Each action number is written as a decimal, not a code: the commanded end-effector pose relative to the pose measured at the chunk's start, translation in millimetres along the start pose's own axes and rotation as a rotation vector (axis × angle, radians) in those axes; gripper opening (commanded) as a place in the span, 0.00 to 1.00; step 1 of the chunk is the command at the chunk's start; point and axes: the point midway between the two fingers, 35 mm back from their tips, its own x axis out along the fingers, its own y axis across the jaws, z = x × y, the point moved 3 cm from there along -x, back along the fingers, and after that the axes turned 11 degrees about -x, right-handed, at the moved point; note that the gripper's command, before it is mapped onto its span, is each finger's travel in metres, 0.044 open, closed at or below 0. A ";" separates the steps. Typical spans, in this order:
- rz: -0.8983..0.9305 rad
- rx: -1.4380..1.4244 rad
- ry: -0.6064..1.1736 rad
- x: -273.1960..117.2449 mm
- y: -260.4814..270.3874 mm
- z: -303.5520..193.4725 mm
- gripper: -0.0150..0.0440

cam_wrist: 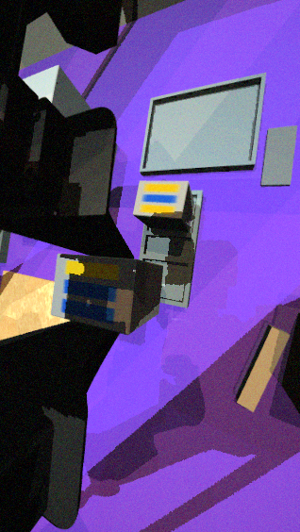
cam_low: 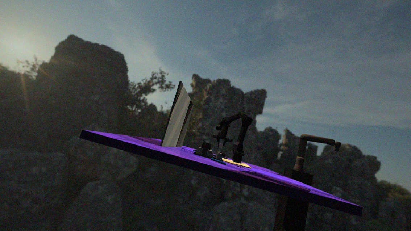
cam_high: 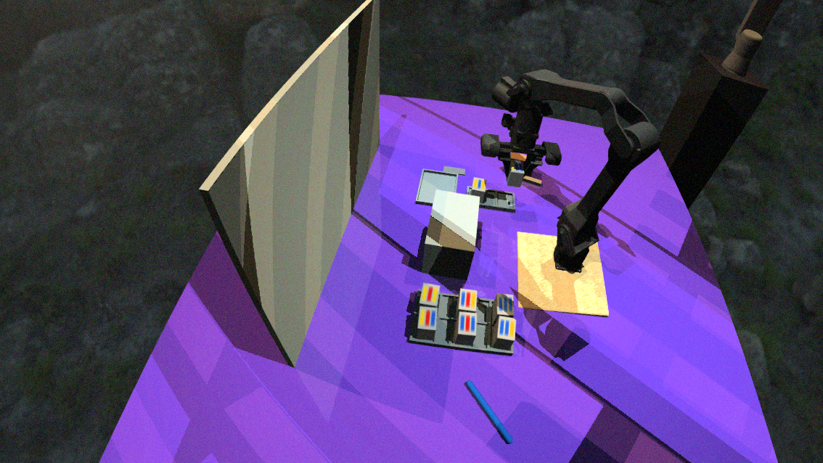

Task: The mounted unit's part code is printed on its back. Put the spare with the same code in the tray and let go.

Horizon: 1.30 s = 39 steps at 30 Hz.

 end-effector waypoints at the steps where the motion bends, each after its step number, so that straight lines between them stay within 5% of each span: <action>1: 0.002 -0.006 -0.010 -3.9 0.2 0.7 0.25; 19: 0.001 -0.006 -0.009 -73.8 -7.1 -5.2 0.25; 39: 0.041 -0.032 -0.018 -85.5 54.8 23.1 0.25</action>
